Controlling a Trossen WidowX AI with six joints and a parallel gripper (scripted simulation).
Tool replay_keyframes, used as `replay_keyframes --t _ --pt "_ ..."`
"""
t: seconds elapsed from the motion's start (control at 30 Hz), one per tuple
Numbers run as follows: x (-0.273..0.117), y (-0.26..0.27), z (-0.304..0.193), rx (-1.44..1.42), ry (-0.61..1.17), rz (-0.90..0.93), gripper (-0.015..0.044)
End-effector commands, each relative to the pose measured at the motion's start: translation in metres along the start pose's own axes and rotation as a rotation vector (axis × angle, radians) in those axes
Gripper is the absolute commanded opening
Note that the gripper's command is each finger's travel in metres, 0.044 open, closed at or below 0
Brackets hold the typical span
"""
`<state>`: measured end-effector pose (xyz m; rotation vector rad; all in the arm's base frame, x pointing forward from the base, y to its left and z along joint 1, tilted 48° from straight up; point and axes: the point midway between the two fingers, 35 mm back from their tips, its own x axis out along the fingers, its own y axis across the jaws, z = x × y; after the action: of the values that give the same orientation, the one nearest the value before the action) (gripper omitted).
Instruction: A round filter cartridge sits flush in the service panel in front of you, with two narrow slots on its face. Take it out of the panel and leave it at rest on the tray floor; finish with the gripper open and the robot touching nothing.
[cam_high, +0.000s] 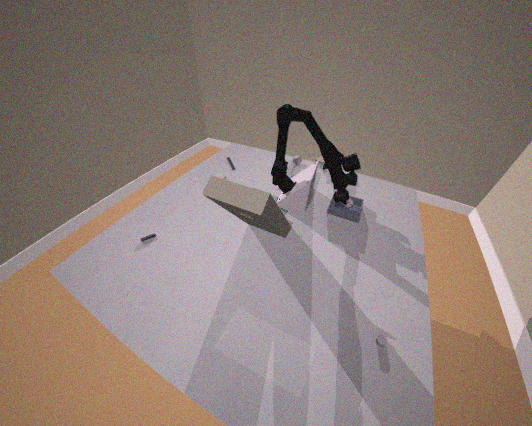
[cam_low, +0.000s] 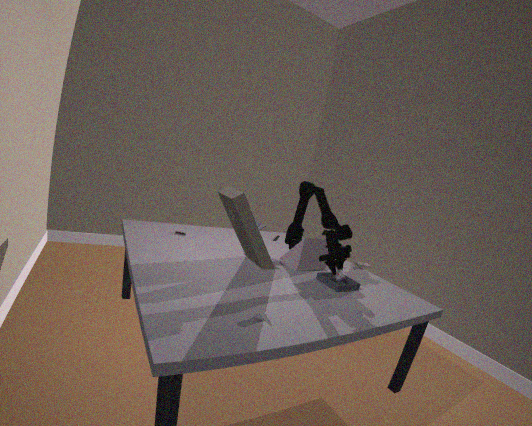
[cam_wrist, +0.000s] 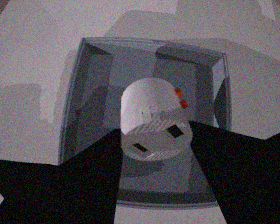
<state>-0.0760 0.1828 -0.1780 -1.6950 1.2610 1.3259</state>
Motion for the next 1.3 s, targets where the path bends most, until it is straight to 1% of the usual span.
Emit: replay_keyframes --t 0.0,0.53,0.67,0.73,0.8,0.87,0.97,1.0,1.27 --pt "0.000 0.000 0.000 0.000 0.000 0.000 0.0026" --pt "0.000 0.000 0.000 0.000 0.000 0.000 0.0440" --pt "-0.002 0.000 0.002 0.000 0.000 0.000 0.0440" --pt "-0.021 0.000 0.015 0.000 0.000 0.000 0.0440" --pt "-0.050 0.000 0.029 0.000 0.001 0.000 0.0440" --pt "-0.061 0.000 0.034 0.000 0.001 0.000 0.0440" --pt "-0.061 0.000 0.034 0.000 0.001 0.000 0.0440" --pt "-0.052 0.000 0.034 0.002 -0.015 0.002 0.0440" --pt "-0.052 0.000 0.034 0.002 -0.015 0.002 0.0440"
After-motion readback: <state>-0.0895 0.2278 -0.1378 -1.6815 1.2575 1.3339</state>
